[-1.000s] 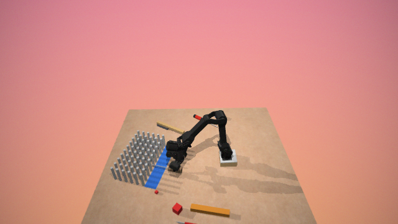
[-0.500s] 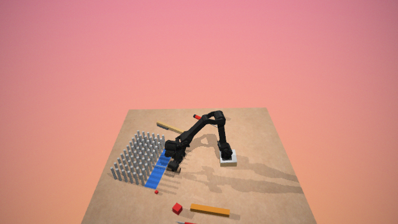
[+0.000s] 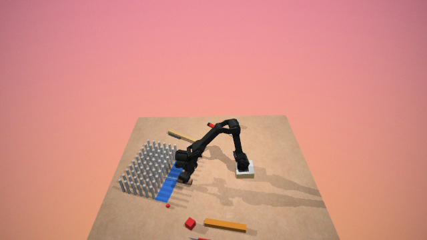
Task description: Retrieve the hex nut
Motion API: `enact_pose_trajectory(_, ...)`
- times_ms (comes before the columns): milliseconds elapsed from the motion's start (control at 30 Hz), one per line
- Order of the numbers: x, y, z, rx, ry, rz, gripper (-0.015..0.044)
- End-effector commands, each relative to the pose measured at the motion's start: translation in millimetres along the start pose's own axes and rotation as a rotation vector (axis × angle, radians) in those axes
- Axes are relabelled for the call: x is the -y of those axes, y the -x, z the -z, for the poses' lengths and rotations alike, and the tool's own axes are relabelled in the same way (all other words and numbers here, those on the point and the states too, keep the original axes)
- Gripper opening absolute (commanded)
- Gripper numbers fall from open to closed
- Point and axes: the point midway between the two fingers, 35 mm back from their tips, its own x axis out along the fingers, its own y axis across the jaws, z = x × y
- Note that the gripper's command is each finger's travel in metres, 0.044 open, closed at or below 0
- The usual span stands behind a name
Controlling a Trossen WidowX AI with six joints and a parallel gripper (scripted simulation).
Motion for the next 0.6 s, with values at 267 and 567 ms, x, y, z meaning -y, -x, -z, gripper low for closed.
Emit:
enact_pose_trajectory(267, -1, -2, -9, 0.000, 0.005, -0.005, 0.0000)
enact_pose_trajectory(567, -1, -4, -14, 0.001, 0.005, -0.005, 0.0000)
